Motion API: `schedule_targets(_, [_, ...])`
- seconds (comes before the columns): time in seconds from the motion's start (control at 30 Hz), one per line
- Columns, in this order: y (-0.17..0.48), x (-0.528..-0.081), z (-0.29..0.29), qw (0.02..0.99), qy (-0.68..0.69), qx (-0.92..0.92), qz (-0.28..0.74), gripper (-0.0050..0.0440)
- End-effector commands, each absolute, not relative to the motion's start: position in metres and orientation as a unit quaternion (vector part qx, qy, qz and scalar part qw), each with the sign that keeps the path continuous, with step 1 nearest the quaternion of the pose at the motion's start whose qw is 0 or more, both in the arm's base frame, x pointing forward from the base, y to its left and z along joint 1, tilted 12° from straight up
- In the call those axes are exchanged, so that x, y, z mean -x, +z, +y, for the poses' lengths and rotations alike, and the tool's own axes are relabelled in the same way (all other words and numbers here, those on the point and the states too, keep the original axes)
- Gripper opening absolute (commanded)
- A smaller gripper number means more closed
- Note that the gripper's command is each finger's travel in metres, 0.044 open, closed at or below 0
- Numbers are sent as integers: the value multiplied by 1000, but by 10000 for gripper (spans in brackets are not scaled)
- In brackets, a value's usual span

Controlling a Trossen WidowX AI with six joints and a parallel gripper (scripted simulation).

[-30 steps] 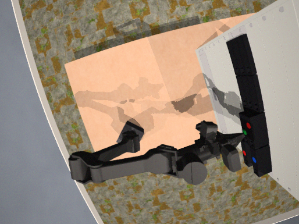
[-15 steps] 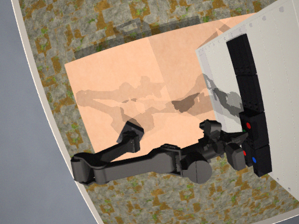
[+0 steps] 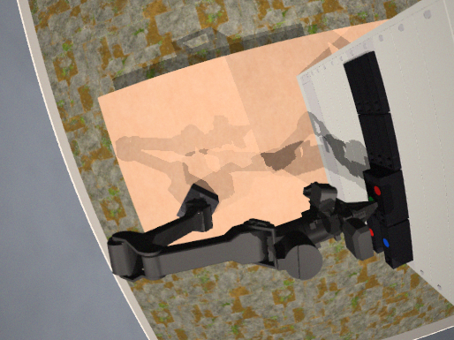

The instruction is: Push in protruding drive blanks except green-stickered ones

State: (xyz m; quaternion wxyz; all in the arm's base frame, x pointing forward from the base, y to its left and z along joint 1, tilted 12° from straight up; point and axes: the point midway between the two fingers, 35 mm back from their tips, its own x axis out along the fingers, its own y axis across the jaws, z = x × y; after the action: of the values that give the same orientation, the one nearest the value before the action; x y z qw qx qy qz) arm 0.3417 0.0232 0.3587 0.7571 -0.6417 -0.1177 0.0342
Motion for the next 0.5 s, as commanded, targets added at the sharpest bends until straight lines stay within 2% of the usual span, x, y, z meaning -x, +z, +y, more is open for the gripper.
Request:
schedule_targets(0.0, [369, -338, 23, 755, 27, 643, -128, 0])
schedule_targets(0.47, [370, -342, 25, 755, 27, 643, -128, 0])
